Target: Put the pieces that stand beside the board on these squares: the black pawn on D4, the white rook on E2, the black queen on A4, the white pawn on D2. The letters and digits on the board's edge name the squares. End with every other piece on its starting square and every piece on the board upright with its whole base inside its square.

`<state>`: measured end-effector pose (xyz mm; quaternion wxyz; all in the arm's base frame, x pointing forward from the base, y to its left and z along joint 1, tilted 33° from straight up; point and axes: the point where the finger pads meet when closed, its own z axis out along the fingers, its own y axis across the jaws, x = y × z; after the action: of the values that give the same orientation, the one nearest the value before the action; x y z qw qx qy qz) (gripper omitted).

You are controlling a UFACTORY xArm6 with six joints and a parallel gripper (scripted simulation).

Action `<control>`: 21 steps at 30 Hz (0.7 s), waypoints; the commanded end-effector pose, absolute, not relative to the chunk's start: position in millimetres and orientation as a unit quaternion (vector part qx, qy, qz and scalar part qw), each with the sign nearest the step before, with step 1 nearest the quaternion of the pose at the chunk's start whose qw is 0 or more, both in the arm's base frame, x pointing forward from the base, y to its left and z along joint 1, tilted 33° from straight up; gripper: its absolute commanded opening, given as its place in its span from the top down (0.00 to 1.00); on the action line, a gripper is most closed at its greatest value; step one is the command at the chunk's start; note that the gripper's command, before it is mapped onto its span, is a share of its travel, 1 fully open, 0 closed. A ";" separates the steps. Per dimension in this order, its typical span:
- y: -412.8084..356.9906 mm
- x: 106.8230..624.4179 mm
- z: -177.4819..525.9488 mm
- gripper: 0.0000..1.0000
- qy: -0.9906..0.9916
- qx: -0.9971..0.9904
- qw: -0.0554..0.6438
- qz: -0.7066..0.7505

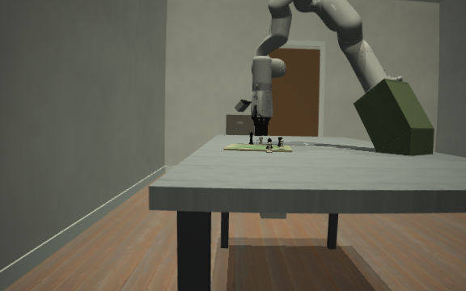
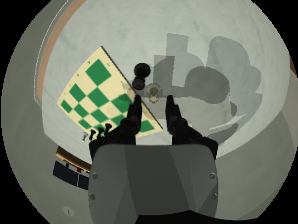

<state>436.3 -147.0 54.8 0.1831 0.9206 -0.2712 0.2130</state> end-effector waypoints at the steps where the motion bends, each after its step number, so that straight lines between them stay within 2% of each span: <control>1: -147.5 437.6 54.4 0.63 -0.271 0.920 0.183 0.214; 21: -159.9 445.7 31.3 0.63 -0.271 0.920 0.183 0.214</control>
<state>442.8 -157.6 34.9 0.1830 0.9208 -0.2713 0.2122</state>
